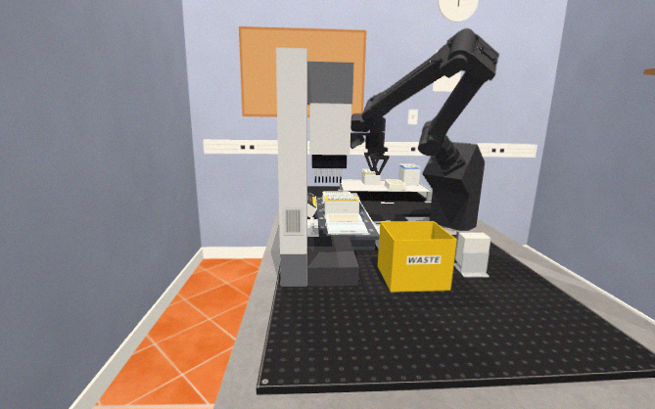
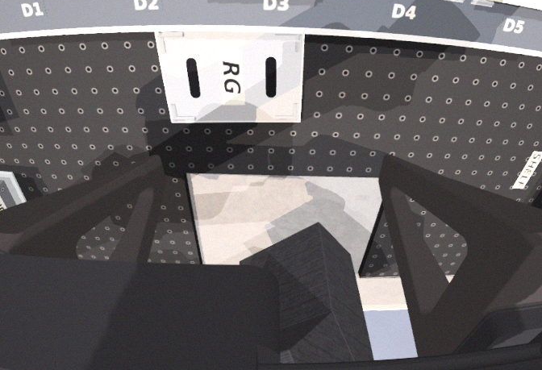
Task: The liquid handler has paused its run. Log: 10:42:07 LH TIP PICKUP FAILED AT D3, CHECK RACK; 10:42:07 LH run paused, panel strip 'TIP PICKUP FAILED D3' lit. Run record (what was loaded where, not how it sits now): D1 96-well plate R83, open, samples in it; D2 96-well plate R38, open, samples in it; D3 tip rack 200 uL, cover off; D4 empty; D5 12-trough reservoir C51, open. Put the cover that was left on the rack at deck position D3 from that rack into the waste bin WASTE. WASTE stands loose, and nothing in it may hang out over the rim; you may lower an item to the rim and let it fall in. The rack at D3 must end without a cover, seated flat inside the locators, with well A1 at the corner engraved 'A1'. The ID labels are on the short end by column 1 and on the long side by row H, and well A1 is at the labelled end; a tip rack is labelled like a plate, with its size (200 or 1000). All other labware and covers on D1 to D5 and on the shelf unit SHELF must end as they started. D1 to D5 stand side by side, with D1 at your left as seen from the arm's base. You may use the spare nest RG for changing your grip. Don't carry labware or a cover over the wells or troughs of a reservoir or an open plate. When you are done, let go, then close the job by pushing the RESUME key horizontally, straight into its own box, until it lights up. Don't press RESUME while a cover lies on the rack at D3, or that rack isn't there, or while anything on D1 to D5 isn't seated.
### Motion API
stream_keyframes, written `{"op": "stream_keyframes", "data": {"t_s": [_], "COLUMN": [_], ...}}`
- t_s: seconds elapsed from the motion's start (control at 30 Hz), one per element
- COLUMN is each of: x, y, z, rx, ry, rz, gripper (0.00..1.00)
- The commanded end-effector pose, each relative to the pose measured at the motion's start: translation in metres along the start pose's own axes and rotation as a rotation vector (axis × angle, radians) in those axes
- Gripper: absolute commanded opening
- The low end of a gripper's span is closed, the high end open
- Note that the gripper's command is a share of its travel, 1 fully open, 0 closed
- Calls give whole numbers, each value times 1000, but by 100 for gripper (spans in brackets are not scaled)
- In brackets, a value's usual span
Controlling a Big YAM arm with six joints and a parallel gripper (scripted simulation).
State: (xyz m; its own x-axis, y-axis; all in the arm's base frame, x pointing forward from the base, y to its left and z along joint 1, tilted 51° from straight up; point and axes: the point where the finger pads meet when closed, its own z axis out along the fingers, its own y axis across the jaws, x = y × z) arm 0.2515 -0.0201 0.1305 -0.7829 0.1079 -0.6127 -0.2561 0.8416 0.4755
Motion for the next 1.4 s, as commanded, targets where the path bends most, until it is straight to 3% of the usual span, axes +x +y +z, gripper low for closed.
{"op": "stream_keyframes", "data": {"t_s": [0.0, 0.87, 0.97, 1.03, 1.1, 1.37], "x": [-29, -142, -136, -126, -136, -136], "y": [-3, -2, -4, -2, -4, -4], "z": [-2, 0, -3, 5, -3, -3], "rx": [12, 5, 10, -3, 10, 10], "ry": [-15, -10, -17, 7, -17, -17], "rz": [7, 17, 17, 37, 17, 17], "gripper": [100, 100, 100, 100, 100, 100]}}
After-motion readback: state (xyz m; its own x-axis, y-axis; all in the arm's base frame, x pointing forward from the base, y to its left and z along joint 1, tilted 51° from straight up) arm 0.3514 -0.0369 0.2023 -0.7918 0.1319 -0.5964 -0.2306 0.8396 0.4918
